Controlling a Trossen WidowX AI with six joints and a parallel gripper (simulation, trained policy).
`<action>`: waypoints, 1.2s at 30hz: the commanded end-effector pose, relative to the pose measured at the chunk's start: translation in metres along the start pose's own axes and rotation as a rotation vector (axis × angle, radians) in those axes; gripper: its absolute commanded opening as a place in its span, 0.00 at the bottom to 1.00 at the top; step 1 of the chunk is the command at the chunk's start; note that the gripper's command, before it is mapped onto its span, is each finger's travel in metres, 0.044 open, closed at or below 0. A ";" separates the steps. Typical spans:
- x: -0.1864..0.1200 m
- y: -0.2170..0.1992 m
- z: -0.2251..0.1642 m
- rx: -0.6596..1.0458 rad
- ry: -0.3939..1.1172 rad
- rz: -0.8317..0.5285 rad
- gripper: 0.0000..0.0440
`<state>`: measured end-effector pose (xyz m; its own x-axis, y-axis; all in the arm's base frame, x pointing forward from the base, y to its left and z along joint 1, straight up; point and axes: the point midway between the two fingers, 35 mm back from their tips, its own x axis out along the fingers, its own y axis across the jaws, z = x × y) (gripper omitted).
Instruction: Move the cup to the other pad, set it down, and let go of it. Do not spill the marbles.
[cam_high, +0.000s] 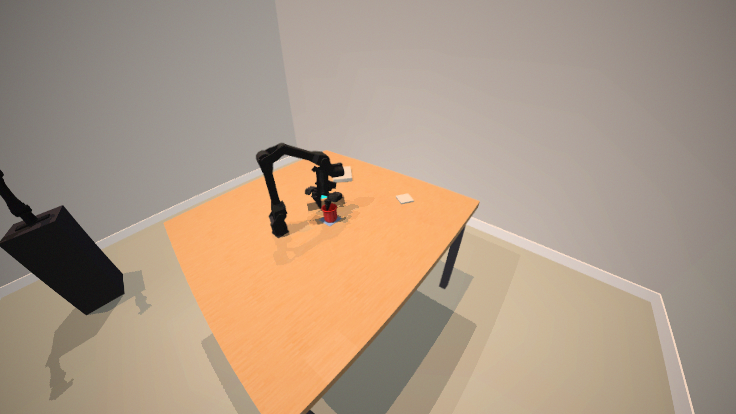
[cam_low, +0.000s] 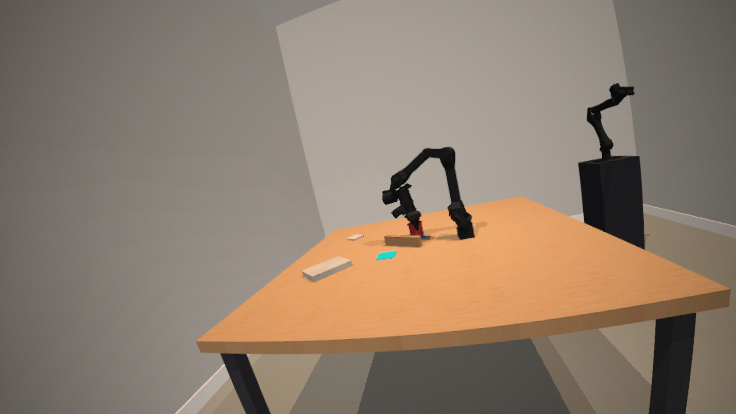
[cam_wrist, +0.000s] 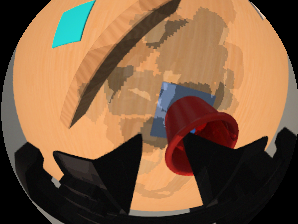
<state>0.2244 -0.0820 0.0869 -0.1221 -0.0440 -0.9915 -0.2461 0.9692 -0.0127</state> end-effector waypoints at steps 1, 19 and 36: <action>0.016 -0.001 -0.002 -0.050 0.017 0.012 0.44; 0.033 -0.006 0.000 -0.299 0.008 0.017 0.00; -0.003 -0.008 0.017 -0.463 -0.052 -0.030 0.00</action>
<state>0.2367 -0.0878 0.0762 -0.0907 -0.0424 -0.9950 -0.6297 0.7764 0.0243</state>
